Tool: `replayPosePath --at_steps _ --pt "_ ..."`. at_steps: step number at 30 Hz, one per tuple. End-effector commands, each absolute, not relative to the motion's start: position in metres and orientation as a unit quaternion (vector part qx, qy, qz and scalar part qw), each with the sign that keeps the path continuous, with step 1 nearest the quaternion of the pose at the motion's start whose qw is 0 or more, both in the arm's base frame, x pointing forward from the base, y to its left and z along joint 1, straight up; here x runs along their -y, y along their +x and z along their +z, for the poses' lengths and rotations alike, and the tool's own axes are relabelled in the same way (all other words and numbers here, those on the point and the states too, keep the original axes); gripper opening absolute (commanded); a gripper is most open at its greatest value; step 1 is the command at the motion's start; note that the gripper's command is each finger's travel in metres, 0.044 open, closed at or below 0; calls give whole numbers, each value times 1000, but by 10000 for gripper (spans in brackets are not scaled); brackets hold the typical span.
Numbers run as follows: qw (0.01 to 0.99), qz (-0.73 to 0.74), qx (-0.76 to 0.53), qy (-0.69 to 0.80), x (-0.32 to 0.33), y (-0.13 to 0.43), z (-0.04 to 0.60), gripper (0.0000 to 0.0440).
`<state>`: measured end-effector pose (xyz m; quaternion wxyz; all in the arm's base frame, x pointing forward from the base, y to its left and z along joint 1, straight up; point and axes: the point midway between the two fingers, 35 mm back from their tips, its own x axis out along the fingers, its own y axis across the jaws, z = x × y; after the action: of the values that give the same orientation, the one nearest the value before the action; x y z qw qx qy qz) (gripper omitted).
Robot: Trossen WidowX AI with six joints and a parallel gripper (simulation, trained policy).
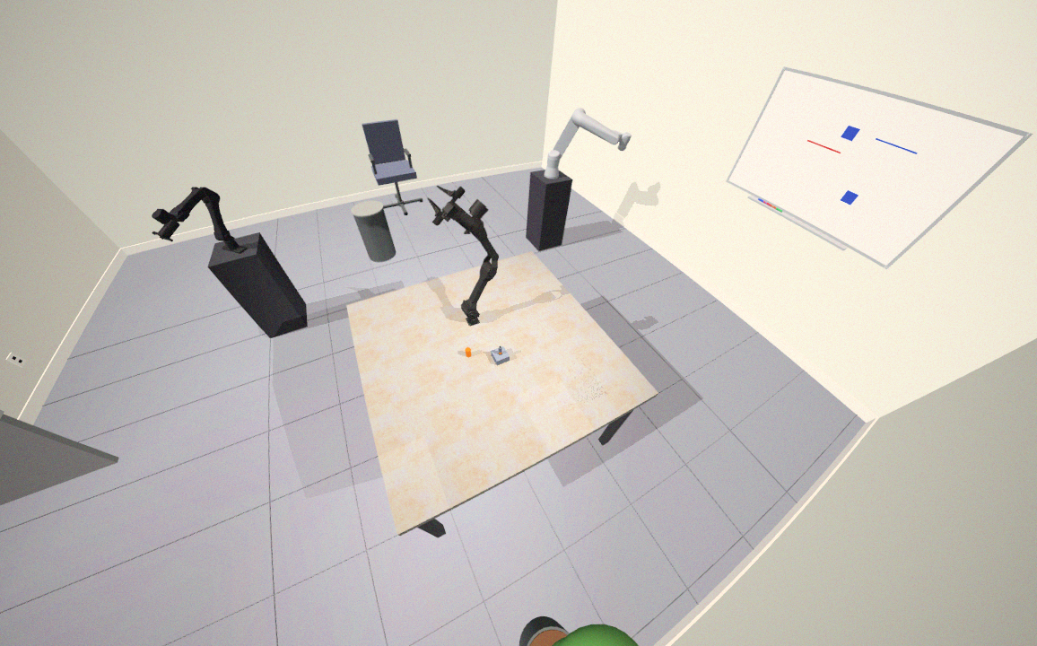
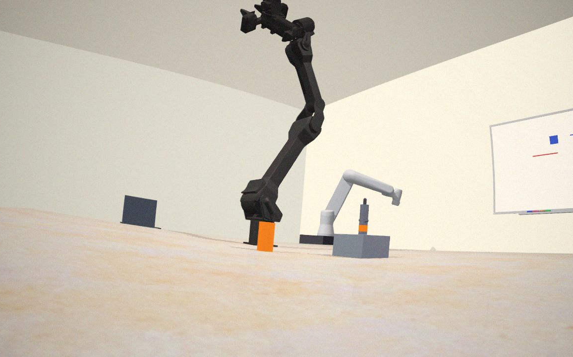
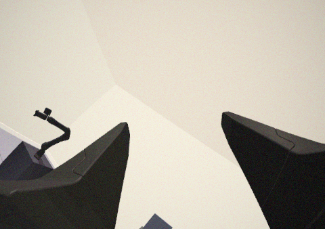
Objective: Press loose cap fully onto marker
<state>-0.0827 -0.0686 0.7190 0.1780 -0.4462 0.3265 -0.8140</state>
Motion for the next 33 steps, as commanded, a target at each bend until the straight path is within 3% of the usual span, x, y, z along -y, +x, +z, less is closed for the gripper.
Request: replayPosePath --at_steps 1,33 --pt "199 -806 -330 -449 79 -79 713 297" --pt "369 -733 -354 -450 155 -41 658 298"
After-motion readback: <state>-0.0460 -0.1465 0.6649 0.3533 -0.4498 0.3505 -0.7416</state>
